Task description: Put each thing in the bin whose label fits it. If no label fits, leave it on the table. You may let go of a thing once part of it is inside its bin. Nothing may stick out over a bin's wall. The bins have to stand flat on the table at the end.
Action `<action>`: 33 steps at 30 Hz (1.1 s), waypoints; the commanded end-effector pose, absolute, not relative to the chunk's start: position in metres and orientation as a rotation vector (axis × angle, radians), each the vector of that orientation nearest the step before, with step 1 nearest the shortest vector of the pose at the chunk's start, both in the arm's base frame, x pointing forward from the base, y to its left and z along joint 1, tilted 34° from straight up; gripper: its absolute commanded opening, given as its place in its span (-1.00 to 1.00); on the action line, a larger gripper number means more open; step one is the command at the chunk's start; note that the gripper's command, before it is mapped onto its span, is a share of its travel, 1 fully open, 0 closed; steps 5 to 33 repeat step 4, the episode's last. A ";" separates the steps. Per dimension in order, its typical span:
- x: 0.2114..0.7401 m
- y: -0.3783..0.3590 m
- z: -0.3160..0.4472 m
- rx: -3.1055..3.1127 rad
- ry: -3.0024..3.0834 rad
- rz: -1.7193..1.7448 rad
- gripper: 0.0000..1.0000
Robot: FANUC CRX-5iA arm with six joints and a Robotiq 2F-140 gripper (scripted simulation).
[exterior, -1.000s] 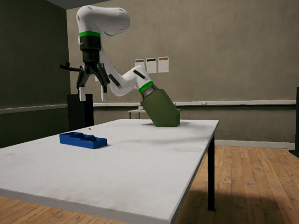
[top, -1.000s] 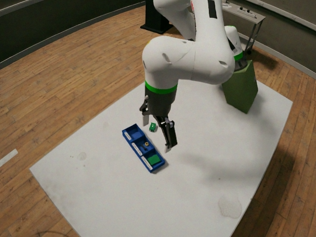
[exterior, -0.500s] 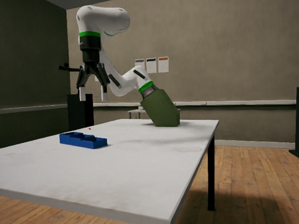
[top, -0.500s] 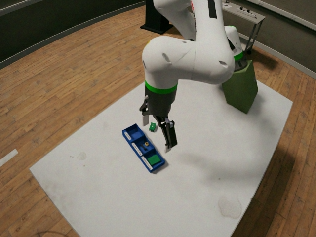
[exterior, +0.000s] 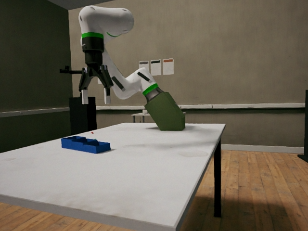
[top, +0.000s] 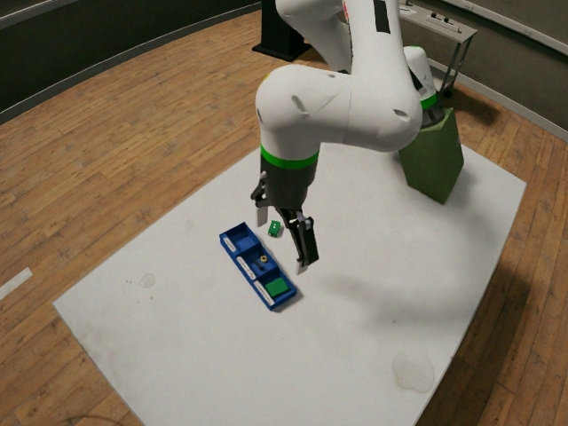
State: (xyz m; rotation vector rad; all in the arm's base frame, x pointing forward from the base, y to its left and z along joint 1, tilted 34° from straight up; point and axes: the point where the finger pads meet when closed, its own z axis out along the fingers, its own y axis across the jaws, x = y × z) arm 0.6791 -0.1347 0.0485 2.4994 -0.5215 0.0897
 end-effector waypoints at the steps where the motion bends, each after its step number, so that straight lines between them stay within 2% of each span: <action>1: 0.679 -0.135 0.049 2.500 -0.521 0.090 1.00; 33: 0.679 -0.135 0.049 2.500 -0.521 0.090 1.00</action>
